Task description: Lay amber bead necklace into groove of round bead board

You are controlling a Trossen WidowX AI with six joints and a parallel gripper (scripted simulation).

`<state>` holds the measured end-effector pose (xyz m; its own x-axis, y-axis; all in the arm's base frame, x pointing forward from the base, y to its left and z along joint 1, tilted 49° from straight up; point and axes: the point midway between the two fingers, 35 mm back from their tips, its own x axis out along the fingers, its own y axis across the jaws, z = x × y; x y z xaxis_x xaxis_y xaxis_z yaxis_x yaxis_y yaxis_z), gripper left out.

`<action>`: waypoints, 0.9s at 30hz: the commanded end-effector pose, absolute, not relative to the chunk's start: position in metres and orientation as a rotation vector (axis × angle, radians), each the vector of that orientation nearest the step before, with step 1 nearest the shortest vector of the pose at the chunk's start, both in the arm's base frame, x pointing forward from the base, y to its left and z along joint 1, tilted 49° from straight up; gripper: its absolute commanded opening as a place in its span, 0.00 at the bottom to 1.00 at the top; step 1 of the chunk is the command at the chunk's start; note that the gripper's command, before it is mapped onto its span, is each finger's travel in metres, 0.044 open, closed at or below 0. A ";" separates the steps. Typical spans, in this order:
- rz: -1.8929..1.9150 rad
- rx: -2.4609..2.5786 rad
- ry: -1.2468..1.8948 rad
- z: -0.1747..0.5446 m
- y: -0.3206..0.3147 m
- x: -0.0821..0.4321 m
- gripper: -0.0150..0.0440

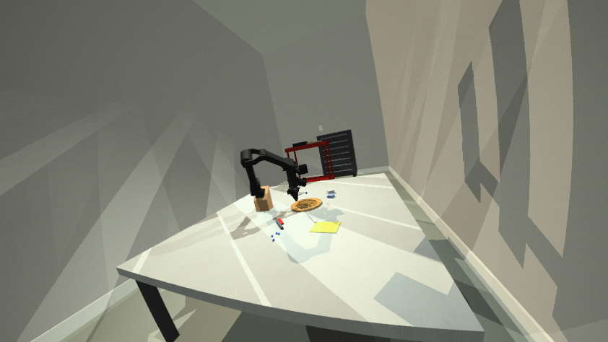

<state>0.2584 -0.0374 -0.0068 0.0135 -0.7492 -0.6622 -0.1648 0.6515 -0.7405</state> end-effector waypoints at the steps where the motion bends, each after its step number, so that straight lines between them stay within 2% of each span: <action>1: -0.538 -0.794 1.518 -0.007 -0.037 0.259 0.46; 25: -0.537 -0.799 1.522 -0.028 -0.062 0.257 0.46; 27: -0.536 -0.790 1.522 -0.027 -0.060 0.258 0.37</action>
<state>0.2575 -0.0602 -0.0269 0.0115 -0.7468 -0.6649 -0.1664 0.6543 -0.7377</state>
